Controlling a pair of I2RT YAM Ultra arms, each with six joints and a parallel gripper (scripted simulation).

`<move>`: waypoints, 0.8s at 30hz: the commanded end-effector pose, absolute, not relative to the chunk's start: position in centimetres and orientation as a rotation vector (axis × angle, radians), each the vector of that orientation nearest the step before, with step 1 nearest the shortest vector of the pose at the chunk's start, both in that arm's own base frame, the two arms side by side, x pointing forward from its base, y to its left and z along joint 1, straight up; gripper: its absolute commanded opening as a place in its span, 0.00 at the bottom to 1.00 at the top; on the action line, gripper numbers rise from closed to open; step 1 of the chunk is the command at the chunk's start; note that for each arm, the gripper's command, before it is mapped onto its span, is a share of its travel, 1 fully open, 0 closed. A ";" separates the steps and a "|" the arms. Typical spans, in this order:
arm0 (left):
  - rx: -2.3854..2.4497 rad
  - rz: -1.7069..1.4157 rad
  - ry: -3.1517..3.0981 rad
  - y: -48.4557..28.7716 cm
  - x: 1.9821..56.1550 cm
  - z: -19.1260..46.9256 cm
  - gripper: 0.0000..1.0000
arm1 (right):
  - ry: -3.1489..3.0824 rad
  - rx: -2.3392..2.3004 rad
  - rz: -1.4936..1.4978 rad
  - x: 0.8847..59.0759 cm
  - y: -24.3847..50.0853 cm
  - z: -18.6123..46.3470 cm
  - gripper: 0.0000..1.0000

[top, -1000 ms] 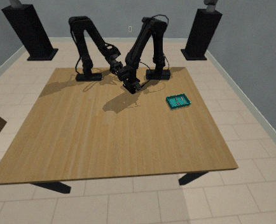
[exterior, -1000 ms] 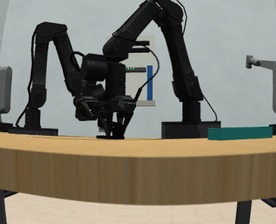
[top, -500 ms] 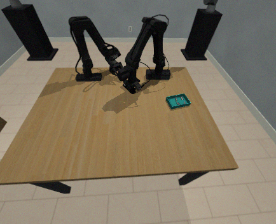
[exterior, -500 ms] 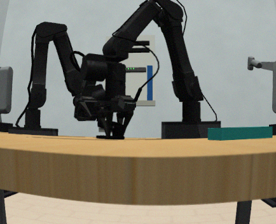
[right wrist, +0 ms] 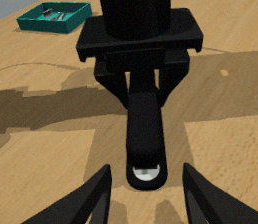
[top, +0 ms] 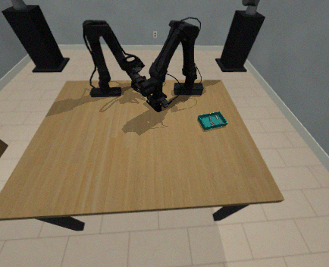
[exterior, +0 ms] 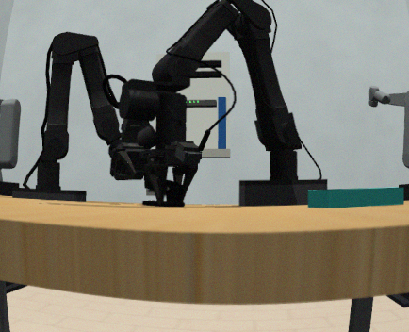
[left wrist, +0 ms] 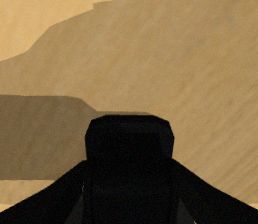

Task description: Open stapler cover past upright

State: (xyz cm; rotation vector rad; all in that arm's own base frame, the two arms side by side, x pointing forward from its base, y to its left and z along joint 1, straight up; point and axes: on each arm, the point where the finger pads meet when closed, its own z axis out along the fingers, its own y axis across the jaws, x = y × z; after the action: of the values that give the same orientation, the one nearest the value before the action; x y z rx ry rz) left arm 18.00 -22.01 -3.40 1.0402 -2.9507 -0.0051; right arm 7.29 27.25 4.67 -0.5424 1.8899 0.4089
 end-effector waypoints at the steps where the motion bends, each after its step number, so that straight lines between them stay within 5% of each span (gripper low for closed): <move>1: 1.065 0.014 -2.959 -22.0 18.4 -3.3 0.33 | 1.876 -0.570 0.396 8.0 27.1 3.9 0.50; 24: 1.065 0.014 -2.959 -22.0 18.4 -3.3 0.33 | 1.875 -0.570 0.398 10.2 28.6 3.0 0.50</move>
State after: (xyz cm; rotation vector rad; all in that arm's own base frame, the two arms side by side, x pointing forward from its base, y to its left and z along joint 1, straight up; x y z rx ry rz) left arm 18.00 -22.01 -3.40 1.0402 -2.9508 -0.0051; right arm 9.67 29.05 3.56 -0.5520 1.8832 0.4122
